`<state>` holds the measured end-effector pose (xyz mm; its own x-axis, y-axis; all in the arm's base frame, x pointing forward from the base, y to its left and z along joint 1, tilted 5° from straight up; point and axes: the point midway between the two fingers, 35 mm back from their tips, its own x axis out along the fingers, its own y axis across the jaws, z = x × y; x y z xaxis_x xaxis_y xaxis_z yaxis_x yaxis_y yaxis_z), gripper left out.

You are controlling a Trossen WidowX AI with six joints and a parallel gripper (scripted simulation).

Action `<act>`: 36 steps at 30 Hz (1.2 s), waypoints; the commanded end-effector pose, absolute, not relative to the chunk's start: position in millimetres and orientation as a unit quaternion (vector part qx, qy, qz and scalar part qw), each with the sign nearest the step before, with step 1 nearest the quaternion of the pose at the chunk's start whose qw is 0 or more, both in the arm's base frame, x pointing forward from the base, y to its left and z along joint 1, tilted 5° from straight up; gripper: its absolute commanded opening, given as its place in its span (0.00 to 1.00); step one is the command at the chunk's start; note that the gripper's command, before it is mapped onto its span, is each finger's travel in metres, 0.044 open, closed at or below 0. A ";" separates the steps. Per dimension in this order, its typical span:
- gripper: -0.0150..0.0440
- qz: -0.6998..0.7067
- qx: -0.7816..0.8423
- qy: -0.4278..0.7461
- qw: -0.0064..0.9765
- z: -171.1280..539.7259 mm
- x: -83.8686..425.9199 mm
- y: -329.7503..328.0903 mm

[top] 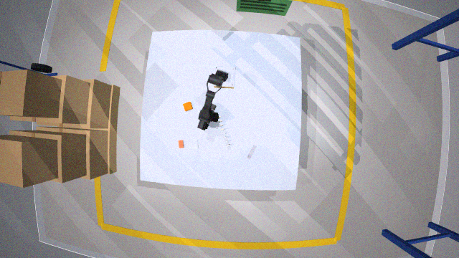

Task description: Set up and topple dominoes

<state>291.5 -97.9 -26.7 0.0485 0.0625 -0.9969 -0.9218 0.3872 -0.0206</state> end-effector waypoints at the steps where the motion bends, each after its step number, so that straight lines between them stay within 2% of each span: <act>1: 0.44 0.400 -0.381 0.561 0.617 -27.1 291.8 -97.3; 9: 0.44 0.400 -0.381 0.561 0.617 -19.7 291.3 -97.9; 22: 0.44 0.399 -0.381 0.562 0.616 130.4 281.3 -111.0; 30: 0.44 0.399 -0.381 0.562 0.616 132.5 281.1 -111.2; 32: 0.44 0.379 -0.359 0.576 0.630 133.6 284.2 -115.2; 36: 0.44 0.250 -0.221 0.642 0.690 138.6 301.1 -139.9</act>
<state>289.3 -120.1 133.8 0.0500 0.0606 -0.9969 -0.8308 0.5565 -0.0078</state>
